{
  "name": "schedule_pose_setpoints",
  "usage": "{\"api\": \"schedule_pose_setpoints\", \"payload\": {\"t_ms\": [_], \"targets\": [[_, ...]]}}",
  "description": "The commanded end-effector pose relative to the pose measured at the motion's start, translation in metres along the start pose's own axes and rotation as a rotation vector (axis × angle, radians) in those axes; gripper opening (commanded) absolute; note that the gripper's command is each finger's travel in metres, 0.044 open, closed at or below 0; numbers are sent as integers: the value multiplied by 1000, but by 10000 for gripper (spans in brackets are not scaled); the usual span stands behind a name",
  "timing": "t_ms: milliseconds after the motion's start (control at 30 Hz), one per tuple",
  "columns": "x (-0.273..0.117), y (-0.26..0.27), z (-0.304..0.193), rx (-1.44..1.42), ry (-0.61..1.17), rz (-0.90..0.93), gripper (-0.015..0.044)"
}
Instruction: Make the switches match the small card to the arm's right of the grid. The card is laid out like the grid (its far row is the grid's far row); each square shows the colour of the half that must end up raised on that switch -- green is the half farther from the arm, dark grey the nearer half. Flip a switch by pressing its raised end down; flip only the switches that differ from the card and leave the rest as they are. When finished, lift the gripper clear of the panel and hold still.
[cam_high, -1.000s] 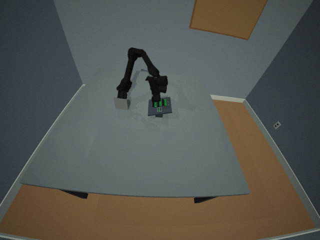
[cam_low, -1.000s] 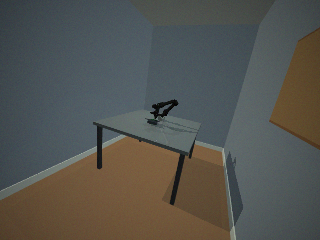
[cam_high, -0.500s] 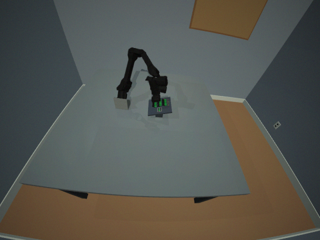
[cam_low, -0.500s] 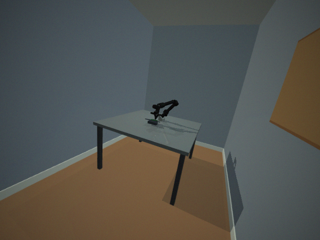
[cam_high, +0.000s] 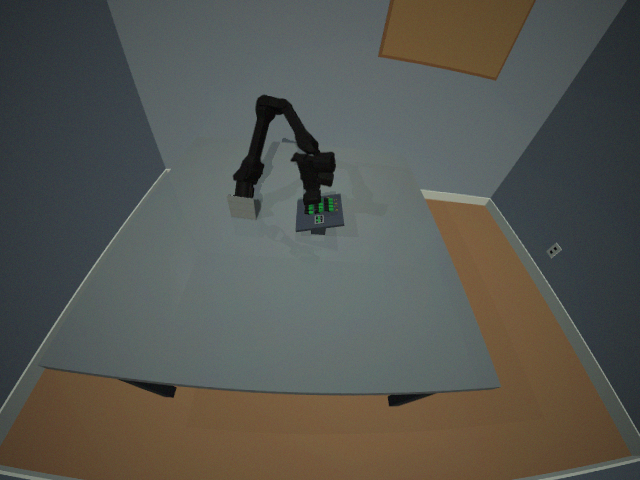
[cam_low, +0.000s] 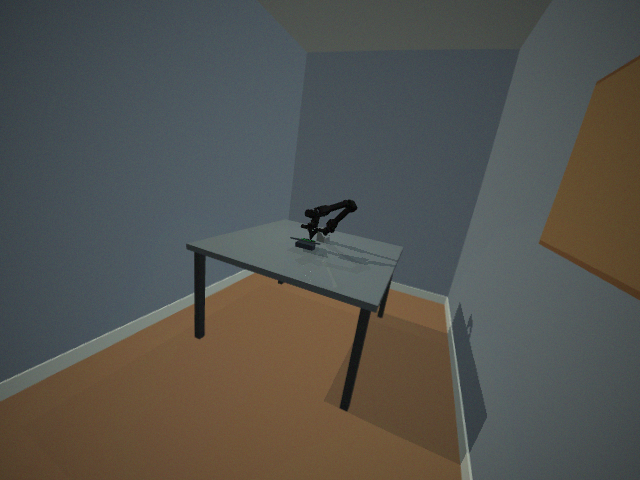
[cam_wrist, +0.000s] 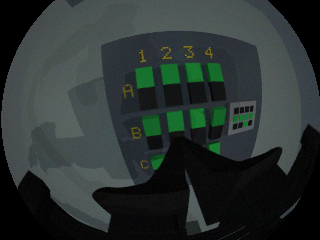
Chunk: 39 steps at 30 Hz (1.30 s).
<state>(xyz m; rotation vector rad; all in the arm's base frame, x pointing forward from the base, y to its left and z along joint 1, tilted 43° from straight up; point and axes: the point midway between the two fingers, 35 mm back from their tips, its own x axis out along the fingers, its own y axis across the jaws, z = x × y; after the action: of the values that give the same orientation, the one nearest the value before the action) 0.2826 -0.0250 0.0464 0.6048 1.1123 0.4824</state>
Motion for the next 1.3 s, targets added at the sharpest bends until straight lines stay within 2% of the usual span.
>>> {"api": "schedule_pose_setpoints", "payload": {"t_ms": [0, 1267], "targets": [[1, 0, -2, 8, 2, 4, 0], [3, 0, 0, 0, 1, 0, 0]]}}
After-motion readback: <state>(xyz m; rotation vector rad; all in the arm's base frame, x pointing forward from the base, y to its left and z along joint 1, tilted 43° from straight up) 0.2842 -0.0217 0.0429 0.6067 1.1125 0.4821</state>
